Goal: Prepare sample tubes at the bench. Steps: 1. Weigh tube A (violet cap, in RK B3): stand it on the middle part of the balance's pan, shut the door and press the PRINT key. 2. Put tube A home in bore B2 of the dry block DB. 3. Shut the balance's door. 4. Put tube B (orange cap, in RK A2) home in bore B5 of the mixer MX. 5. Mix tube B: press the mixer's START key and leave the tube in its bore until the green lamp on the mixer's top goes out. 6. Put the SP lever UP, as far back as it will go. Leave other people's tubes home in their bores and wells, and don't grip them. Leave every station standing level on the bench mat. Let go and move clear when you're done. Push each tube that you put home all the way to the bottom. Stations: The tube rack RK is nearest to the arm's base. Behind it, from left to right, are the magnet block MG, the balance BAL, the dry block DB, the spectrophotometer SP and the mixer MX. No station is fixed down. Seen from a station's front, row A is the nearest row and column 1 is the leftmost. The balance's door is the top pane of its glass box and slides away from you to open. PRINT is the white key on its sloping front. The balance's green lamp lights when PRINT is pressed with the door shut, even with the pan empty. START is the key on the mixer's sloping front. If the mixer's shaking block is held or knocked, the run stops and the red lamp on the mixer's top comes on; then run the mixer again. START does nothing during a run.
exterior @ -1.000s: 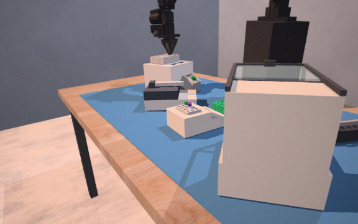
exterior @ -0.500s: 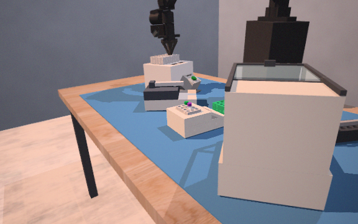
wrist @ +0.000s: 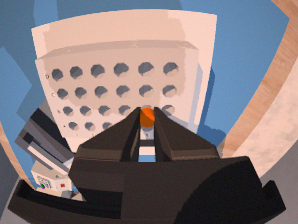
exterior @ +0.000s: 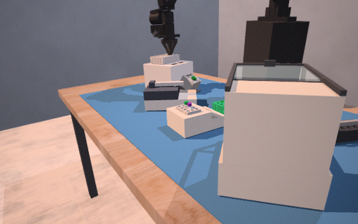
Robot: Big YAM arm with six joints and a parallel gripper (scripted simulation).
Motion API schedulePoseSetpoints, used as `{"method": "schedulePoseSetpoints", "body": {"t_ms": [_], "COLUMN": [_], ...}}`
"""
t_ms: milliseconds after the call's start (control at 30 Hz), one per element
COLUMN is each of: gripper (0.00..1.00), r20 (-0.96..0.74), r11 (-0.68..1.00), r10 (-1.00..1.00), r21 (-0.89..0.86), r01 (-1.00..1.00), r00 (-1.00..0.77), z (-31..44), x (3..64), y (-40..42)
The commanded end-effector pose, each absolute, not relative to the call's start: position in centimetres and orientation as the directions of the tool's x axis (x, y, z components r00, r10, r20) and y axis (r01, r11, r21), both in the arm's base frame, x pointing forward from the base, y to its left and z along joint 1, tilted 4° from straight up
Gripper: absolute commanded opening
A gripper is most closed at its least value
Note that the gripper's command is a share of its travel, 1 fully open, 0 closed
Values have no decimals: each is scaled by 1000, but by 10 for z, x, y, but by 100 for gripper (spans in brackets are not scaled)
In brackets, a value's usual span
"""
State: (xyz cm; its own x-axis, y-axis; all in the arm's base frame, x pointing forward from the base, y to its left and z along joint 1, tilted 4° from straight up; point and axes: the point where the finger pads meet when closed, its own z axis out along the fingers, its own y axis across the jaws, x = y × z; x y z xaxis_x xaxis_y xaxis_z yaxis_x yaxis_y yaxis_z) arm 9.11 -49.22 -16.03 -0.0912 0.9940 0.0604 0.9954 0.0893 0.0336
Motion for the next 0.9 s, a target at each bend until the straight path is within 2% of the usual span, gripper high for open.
{"method": "schedulePoseSetpoints", "body": {"t_ms": [0, 633, 667, 867], "gripper": [9, 9, 36, 36], "r20": [26, 26, 22, 21], "r11": [102, 102, 103, 104], "r10": [994, 994, 994, 994], "r21": [43, 43, 43, 41], "r01": [994, 994, 994, 994], "r00": [-103, -103, -104, -105], "z": [-159, -159, -160, -160], "x": [109, 109, 110, 109], "y": [-512, -512, -513, -513]}}
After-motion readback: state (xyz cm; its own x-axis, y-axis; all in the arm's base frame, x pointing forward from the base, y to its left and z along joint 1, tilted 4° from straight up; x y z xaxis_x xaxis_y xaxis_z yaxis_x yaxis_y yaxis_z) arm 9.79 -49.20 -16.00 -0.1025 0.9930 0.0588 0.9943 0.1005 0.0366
